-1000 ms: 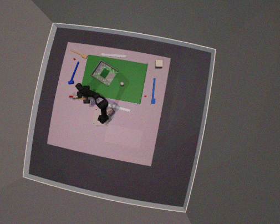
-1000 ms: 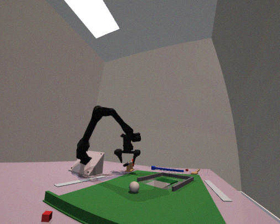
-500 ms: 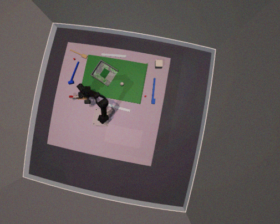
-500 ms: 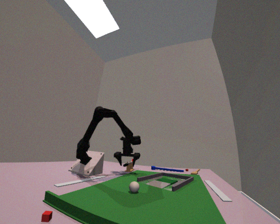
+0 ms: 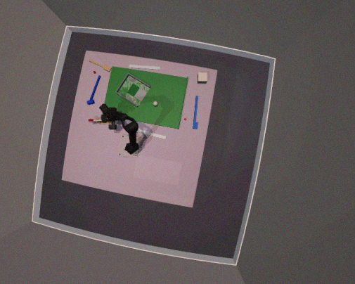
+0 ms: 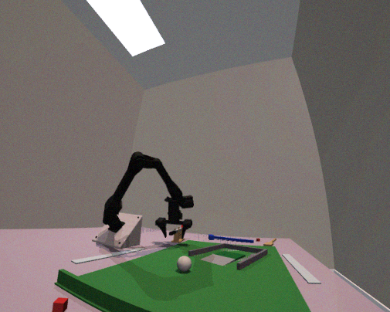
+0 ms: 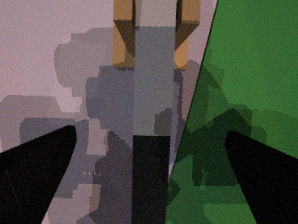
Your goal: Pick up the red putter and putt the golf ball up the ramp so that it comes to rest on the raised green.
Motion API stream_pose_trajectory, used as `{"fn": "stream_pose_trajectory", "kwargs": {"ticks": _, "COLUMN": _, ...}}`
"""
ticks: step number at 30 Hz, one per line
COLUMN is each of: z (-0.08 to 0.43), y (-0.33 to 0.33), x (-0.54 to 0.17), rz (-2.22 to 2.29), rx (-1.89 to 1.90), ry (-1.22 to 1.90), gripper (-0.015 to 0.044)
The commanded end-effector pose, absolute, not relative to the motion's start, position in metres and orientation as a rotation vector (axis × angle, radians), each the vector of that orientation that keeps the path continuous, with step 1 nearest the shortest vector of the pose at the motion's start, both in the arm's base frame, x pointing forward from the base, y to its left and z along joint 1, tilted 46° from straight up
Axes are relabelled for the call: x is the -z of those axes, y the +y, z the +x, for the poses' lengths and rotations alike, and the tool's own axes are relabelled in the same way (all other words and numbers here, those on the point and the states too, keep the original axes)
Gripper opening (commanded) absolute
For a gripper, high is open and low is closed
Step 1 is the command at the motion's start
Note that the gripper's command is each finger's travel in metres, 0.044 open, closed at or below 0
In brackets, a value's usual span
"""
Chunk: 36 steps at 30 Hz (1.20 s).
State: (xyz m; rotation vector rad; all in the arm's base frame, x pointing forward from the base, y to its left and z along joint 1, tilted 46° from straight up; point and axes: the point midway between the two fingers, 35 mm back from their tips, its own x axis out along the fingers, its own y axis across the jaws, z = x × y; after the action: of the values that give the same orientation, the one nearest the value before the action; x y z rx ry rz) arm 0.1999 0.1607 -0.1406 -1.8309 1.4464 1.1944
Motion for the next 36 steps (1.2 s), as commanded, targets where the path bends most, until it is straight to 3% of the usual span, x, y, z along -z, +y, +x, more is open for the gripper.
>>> {"fn": "stream_pose_trajectory", "kwargs": {"ticks": 1, "z": 0.200, "y": 0.161, "x": 0.141, "rz": -1.831, "rx": -1.194, "ry": 1.446, "gripper": 0.0387}}
{"fn": "stream_pose_trajectory", "kwargs": {"ticks": 14, "z": 0.200, "y": 0.161, "x": 0.141, "rz": -1.831, "rx": -1.194, "ry": 1.446, "gripper": 0.0046}}
{"fn": "stream_pose_trajectory", "kwargs": {"ticks": 21, "z": 0.200, "y": 0.161, "x": 0.141, "rz": -1.831, "rx": -1.194, "ry": 1.446, "gripper": 0.0000}}
{"fn": "stream_pose_trajectory", "kwargs": {"ticks": 36, "z": 0.192, "y": 0.216, "x": 0.088, "rz": -1.827, "rx": -1.200, "ry": 1.445, "gripper": 0.0000}}
